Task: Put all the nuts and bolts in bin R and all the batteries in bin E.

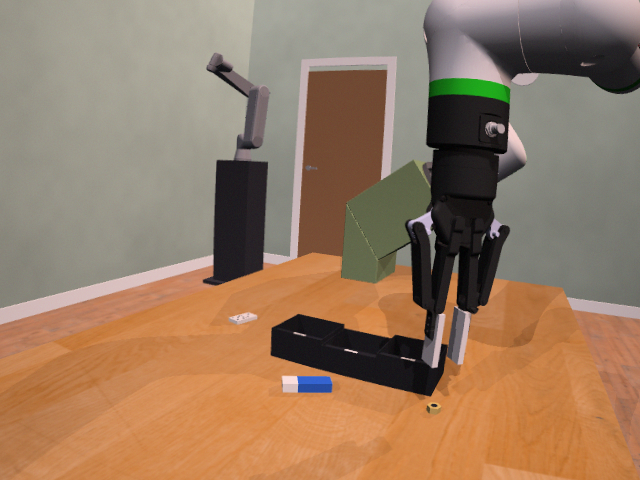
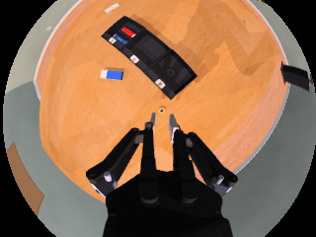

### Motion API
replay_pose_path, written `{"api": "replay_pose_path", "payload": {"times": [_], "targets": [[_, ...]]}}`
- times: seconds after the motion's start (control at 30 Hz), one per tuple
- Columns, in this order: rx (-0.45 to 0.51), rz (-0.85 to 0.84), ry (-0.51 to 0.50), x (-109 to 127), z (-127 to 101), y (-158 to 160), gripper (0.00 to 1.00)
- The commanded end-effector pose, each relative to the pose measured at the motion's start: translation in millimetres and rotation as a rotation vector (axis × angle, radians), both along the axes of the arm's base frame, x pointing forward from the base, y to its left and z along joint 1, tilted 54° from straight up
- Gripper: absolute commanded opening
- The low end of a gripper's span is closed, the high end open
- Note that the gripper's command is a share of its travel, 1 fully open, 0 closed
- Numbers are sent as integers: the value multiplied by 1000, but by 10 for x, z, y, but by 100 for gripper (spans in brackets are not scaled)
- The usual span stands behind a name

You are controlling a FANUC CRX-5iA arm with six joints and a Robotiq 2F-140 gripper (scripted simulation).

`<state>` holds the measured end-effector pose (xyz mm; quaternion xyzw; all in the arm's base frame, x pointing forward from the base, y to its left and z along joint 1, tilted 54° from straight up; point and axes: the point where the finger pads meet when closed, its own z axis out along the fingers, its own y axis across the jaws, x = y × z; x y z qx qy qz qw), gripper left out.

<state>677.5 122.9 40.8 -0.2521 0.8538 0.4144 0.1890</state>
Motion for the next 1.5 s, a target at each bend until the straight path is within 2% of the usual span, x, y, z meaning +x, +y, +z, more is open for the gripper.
{"api": "replay_pose_path", "payload": {"times": [0.0,0.4,0.93,1.47], "targets": [[0,0,0,1,1,-3,27],[0,0,0,1,1,-3,27],[0,0,0,66,-327,446,27],[0,0,0,80,-399,546,27]]}}
